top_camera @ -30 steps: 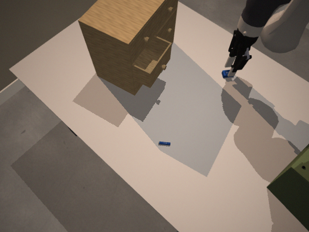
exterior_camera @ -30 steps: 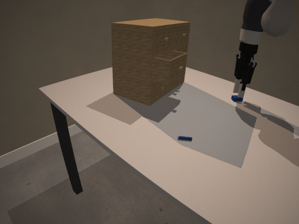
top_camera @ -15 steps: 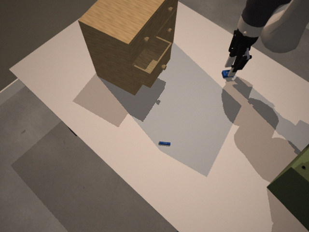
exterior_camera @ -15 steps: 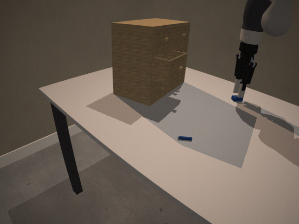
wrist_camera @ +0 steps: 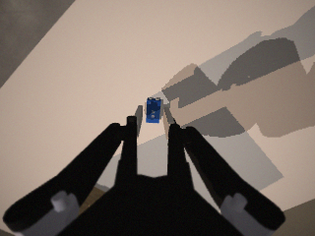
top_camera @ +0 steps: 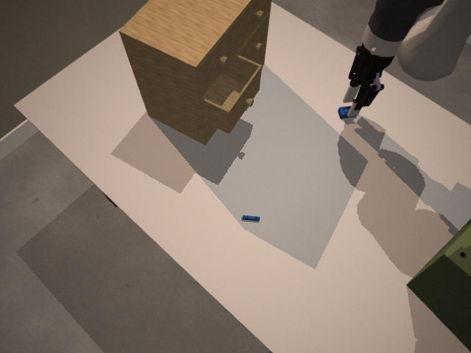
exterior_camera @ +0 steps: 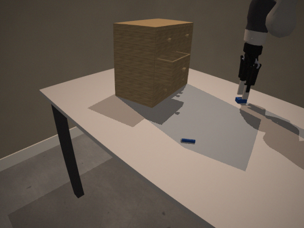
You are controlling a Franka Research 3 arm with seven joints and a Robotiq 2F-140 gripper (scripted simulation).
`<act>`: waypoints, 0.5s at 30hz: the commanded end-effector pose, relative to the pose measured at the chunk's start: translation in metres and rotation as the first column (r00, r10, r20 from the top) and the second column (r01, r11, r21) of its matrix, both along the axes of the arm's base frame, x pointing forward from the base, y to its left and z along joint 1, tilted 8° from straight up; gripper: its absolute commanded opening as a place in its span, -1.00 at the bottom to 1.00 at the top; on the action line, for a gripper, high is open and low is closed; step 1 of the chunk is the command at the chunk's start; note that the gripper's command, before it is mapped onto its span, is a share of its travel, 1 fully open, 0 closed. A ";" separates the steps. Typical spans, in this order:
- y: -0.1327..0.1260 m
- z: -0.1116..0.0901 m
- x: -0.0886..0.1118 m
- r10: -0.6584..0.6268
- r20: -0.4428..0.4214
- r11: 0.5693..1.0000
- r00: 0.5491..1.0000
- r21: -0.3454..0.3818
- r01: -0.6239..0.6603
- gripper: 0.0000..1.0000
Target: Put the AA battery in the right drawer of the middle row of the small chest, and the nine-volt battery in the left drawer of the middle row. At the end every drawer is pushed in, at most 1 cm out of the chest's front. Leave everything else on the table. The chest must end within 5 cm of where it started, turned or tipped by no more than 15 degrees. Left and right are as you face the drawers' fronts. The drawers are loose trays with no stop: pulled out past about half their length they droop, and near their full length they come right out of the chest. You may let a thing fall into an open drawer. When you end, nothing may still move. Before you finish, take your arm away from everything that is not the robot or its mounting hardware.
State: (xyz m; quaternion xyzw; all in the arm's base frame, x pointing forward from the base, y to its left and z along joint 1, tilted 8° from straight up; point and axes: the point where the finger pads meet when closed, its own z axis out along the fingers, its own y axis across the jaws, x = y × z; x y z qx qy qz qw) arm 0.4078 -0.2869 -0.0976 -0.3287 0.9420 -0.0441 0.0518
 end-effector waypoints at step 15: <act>0.000 -0.005 0.001 -0.004 0.003 1.000 1.000 0.001 0.004 -0.49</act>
